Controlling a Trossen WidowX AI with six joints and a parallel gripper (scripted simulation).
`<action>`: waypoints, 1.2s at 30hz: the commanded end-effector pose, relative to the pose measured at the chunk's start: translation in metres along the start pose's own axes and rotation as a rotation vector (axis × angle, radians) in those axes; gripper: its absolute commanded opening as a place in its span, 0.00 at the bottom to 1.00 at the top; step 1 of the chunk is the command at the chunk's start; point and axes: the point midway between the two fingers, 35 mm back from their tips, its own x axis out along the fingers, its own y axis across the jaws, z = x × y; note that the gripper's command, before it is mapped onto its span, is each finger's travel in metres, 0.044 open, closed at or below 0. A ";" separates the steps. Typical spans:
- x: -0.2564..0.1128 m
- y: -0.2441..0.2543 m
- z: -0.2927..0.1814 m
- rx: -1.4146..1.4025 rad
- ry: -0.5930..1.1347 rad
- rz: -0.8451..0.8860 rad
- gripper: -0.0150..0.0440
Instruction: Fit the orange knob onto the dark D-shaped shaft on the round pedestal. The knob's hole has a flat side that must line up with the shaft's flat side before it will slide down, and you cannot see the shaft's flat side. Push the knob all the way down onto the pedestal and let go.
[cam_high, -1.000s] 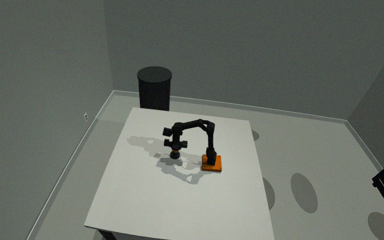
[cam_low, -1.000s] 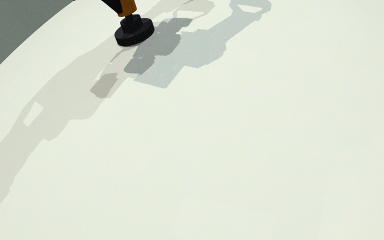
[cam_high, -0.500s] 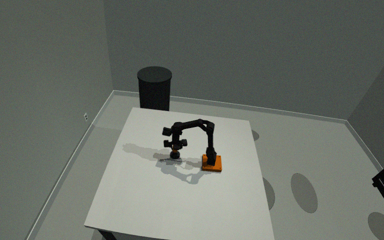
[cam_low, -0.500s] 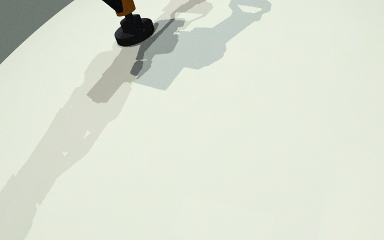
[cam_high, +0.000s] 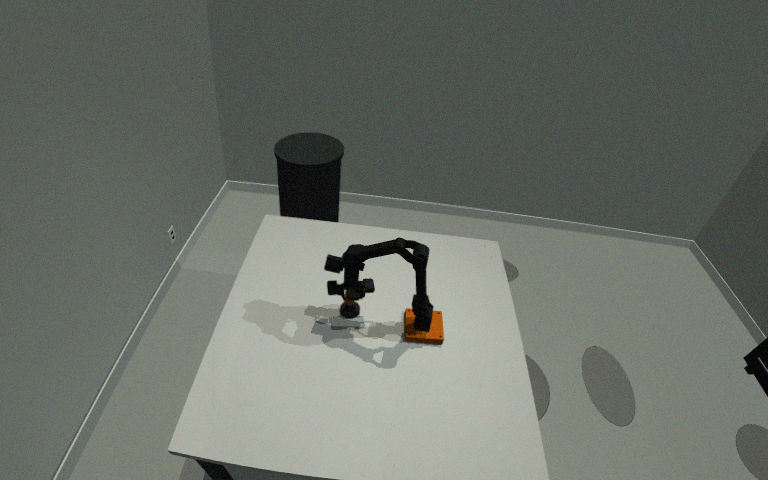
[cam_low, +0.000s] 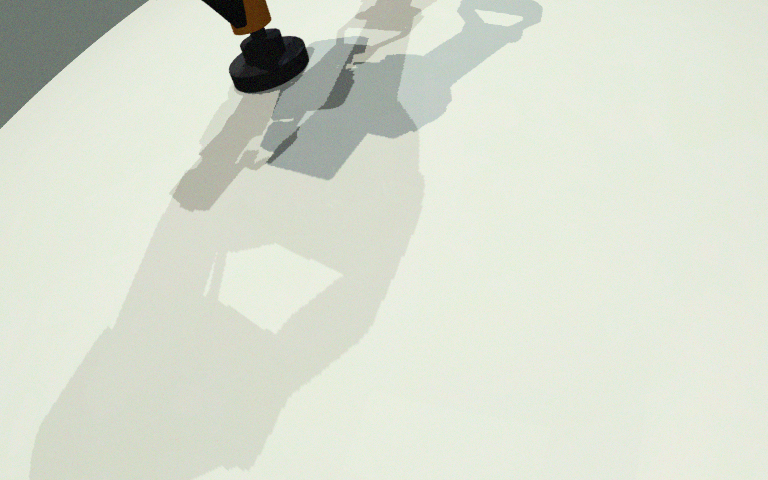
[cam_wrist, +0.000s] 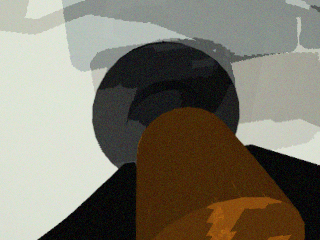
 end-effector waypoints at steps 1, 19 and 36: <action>0.000 0.002 0.001 -0.004 0.000 0.000 0.25; 0.002 0.003 0.001 -0.004 0.000 0.000 0.25; -0.003 0.000 0.000 -0.013 0.000 0.000 0.25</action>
